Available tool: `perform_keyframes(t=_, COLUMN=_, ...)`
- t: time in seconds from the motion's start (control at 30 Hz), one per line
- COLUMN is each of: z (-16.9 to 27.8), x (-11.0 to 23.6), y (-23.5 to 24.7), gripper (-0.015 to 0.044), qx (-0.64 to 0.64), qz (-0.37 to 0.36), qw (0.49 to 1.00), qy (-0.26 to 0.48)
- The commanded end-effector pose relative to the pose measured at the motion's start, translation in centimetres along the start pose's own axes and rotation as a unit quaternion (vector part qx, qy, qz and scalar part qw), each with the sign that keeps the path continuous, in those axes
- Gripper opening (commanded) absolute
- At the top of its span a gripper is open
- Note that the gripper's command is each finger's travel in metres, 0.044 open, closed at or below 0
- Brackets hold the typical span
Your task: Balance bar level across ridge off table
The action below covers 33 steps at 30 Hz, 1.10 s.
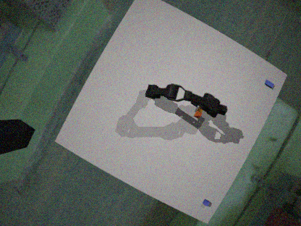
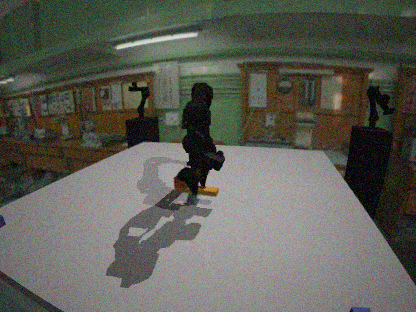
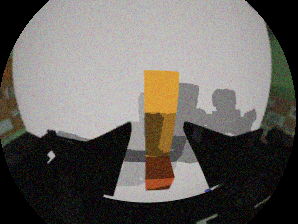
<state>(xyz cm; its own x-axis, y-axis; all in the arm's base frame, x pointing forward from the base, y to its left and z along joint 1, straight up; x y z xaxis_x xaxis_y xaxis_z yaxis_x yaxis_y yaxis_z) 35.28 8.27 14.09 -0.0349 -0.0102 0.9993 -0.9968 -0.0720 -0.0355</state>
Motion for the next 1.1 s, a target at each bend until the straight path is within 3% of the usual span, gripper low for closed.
perform_keyframes(t=0.0, z=0.0, x=0.0, y=0.0, gripper=0.0421, qx=0.000, qz=0.000, qw=1.000, qy=0.000)
perform_keyframes(t=0.17, z=0.0, x=0.8, y=-0.2, gripper=0.0440, qx=0.000, qz=0.000, qw=1.000, qy=0.000)
perform_keyframes(t=0.43, z=0.0, x=9.8, y=0.0, gripper=0.0440, qx=0.000, qz=0.000, qw=1.000, qy=0.000)
perform_keyframes(t=1.07, z=0.0, x=10.0, y=0.0, gripper=0.0440, qx=0.000, qz=0.000, qw=1.000, qy=0.000)
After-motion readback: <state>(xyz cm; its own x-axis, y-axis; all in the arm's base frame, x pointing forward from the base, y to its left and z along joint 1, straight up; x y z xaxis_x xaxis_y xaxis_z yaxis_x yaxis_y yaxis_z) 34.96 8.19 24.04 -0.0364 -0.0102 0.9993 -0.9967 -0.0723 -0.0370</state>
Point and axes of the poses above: the point midway between the two fingers, 35 mm back from their tips, its own x axis back along the fingers, its own y axis across the jaws, z = x × y, the point moved 5 cm from there along x, back along the fingers, and after that the axes turned 6 degrees about x, right-handed, at the moved point
